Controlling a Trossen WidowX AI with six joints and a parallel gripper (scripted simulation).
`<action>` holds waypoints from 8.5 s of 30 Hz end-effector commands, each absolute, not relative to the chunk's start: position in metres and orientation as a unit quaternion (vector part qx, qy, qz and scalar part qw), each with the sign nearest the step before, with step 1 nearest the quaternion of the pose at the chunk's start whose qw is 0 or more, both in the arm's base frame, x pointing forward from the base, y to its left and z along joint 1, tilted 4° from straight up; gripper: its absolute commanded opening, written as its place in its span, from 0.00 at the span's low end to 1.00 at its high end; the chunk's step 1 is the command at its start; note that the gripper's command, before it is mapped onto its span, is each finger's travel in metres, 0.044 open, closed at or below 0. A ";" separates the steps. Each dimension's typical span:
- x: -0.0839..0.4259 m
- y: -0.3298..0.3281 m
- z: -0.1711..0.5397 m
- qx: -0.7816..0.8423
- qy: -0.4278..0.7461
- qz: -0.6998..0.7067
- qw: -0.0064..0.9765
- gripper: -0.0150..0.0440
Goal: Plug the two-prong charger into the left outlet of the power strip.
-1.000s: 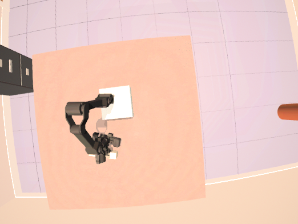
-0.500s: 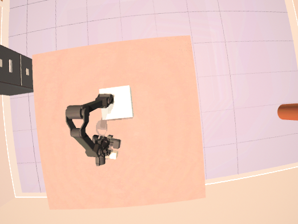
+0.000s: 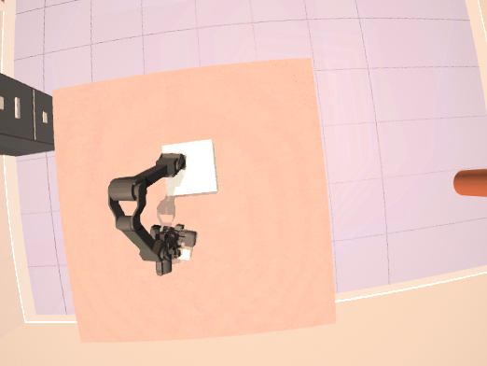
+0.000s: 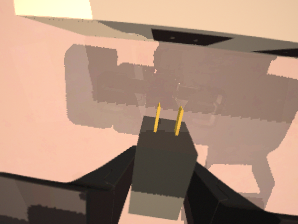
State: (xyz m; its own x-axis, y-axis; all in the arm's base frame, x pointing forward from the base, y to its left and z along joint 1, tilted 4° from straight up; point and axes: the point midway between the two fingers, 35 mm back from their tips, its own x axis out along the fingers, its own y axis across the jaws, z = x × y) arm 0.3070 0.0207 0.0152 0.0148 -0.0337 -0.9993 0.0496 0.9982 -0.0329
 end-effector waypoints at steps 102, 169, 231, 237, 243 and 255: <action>0.348 0.015 0.013 -0.012 0.701 -0.018 0.713 0.25; 0.371 0.015 0.014 -0.012 0.700 -0.018 0.714 0.25; 0.367 0.015 0.017 -0.012 0.700 -0.018 0.714 0.25; 0.367 0.015 0.018 -0.012 0.700 -0.018 0.714 0.25; 0.367 0.015 0.018 -0.012 0.700 -0.018 0.714 0.25; 0.368 0.015 0.018 -0.012 0.700 -0.018 0.714 0.25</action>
